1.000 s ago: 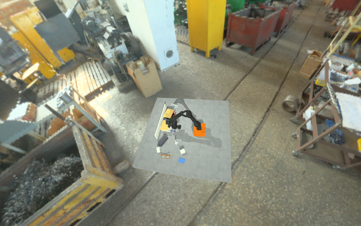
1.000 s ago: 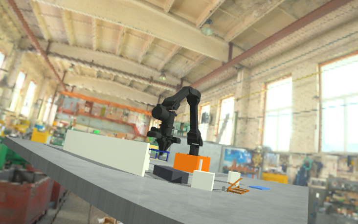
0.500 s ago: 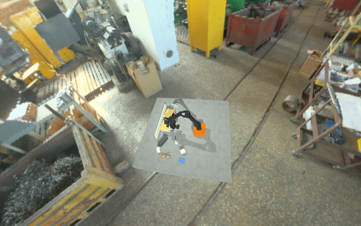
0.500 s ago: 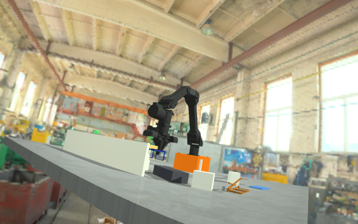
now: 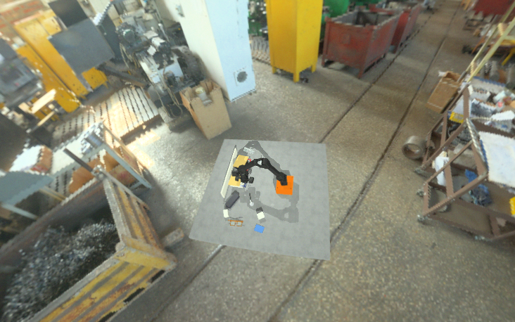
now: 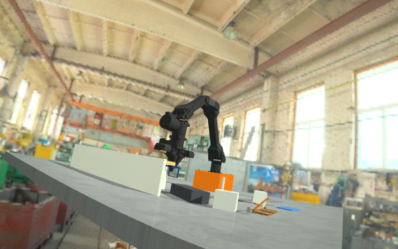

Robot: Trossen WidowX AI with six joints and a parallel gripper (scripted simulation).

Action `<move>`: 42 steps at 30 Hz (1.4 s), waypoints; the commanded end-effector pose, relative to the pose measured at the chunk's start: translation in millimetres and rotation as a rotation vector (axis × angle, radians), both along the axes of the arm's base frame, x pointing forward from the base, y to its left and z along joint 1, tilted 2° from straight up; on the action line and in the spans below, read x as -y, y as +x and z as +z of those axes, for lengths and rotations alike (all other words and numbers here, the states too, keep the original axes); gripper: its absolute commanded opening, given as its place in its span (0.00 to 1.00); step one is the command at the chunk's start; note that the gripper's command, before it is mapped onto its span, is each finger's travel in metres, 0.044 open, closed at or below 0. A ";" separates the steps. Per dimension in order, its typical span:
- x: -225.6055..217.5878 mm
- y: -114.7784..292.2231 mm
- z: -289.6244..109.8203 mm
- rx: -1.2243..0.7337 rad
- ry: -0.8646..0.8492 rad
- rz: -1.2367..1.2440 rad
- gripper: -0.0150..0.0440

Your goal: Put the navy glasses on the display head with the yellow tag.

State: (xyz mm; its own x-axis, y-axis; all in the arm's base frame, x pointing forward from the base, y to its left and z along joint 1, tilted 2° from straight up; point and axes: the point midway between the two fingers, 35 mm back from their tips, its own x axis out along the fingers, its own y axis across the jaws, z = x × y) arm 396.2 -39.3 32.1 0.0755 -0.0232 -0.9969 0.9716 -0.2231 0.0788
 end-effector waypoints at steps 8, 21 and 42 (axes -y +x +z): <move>2.5 12.4 -1.6 -0.010 0.012 0.005 0.25; 3.4 16.4 -1.6 -0.010 0.012 0.005 0.25; 3.2 15.3 -4.2 -0.010 0.012 0.005 0.25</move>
State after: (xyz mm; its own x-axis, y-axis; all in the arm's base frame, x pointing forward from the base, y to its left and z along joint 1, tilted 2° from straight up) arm 411.7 -43.1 29.1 0.0670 -0.0149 -0.9976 0.9726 -0.2223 0.0687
